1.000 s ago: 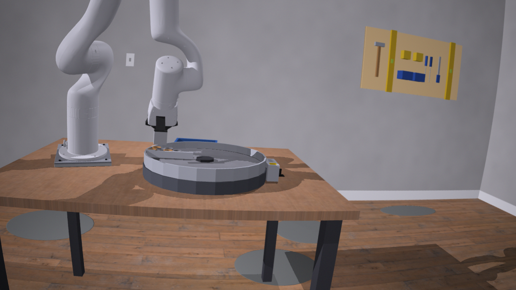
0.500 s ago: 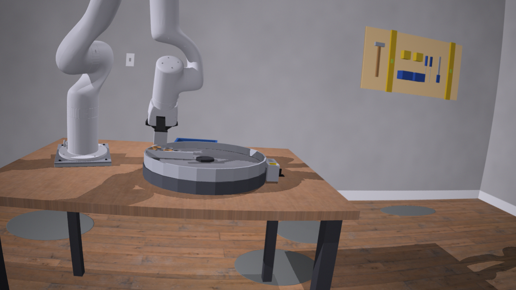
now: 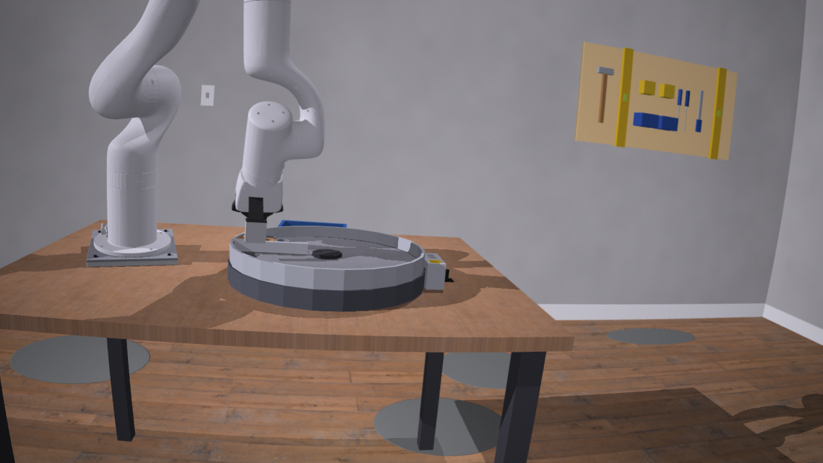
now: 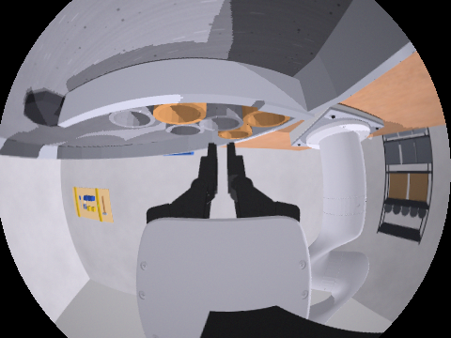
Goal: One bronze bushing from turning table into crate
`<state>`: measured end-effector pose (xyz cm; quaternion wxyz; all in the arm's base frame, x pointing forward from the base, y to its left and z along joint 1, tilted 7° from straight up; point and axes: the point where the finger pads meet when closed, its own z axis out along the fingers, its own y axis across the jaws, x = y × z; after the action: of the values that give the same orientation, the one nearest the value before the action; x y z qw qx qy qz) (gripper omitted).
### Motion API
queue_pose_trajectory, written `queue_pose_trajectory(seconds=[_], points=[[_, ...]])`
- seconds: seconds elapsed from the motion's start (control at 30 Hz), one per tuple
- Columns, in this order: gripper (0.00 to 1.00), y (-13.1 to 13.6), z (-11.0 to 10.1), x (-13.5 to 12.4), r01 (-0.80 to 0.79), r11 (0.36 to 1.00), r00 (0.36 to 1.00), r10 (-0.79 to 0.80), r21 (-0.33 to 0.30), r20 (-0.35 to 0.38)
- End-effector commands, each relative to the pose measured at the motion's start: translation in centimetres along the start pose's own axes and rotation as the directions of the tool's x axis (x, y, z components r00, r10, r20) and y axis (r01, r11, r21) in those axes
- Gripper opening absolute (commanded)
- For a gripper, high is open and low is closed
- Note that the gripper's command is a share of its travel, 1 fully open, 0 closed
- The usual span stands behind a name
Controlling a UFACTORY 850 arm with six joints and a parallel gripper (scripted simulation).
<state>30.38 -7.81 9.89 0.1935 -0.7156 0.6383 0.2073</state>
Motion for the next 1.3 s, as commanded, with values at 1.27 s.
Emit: queue_pose_trajectory(seconds=[1.27], points=[[0.1,-0.1,1.0,0.9,0.001,1.0,1.0,-0.001,0.001,0.0]])
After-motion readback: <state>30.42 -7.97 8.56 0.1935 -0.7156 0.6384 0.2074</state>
